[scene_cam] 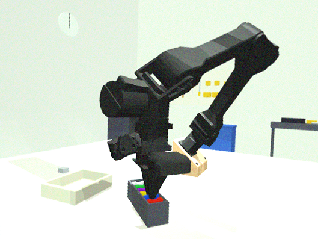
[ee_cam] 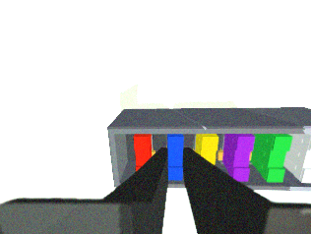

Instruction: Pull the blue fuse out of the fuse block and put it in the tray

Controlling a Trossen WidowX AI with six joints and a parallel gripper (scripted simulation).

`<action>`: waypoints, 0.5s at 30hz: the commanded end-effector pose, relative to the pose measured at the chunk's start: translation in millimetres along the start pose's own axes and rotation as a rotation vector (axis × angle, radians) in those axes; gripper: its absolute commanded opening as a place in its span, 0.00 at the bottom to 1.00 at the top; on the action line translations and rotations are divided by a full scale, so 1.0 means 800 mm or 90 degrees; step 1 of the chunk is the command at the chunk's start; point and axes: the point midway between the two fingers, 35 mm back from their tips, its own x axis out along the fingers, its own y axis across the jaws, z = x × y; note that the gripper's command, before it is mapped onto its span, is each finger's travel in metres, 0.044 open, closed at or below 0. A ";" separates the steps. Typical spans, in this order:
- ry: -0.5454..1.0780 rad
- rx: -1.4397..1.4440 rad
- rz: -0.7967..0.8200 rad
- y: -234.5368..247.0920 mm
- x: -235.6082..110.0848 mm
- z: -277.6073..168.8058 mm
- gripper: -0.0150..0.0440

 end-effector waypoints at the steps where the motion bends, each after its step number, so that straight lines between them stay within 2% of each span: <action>1: 0.000 0.000 0.000 0.000 0.000 0.000 0.29; 4: 0.000 0.000 0.000 0.000 0.000 0.000 0.25; 15: 0.000 0.000 0.000 0.000 -0.005 0.000 0.25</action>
